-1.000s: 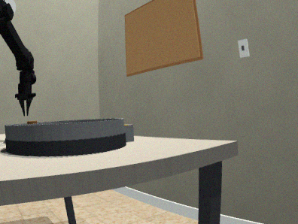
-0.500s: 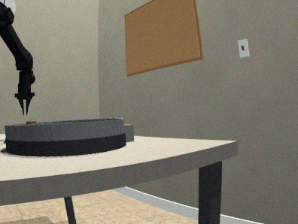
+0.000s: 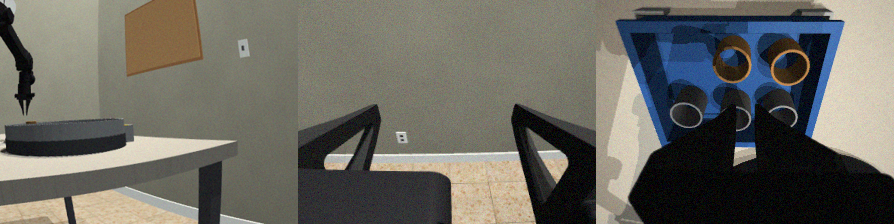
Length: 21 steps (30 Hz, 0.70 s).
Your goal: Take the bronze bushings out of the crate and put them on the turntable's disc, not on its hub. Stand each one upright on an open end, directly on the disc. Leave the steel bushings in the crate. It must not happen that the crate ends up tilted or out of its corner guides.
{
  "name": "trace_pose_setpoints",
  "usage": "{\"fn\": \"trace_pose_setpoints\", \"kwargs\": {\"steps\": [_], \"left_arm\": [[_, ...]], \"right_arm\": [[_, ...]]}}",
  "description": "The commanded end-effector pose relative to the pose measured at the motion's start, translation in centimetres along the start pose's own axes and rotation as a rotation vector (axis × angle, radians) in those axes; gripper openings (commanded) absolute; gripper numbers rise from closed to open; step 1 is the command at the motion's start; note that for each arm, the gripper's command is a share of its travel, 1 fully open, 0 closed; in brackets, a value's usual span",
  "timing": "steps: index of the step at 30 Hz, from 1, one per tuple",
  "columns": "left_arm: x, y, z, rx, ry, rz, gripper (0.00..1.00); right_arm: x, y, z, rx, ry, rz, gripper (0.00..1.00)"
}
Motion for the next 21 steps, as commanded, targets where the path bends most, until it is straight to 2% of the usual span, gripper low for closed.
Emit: {"fn": "trace_pose_setpoints", "kwargs": {"steps": [1,12,14,16,17,19,21], "left_arm": [[-0.7,-1.7,0.0,-0.014,0.001,-0.045,1.00],[-0.7,-1.7,0.0,-0.014,0.001,-0.045,1.00],[-0.7,-1.7,0.0,-0.014,0.001,-0.045,1.00],[-0.7,-1.7,0.0,-0.014,0.001,-0.045,1.00],[-0.7,-1.7,0.0,-0.014,0.001,-0.045,1.00],[-0.7,-1.7,0.0,-0.014,0.001,-0.045,1.00],[-0.7,-1.7,0.0,-0.014,0.001,-0.045,1.00]], "right_arm": [[0.6,-0.6,-0.3,0.006,0.010,-0.012,0.15],[5.4,-0.7,-0.2,0.005,0.009,-0.011,0.15],[3.4,-1.2,-0.6,0.005,0.038,-0.054,0.15],[3.4,-1.2,-0.6,0.005,0.038,-0.054,0.15],[1.6,-2.3,-1.3,0.005,0.066,-0.095,0.15],[4.0,-1.9,-1.0,0.005,0.041,-0.057,0.15],[4.9,-1.7,-0.9,0.005,0.031,-0.044,0.15]]}}
Point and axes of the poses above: on each arm, the point where the finger pads meet when closed, its own x axis out along the fingers, its own z axis across the jaws, y = z × x, the point moved 4 cm from there along -x, back along the fingers, and after that the axes turned 11 degrees about -x, right-handed, at the moved point
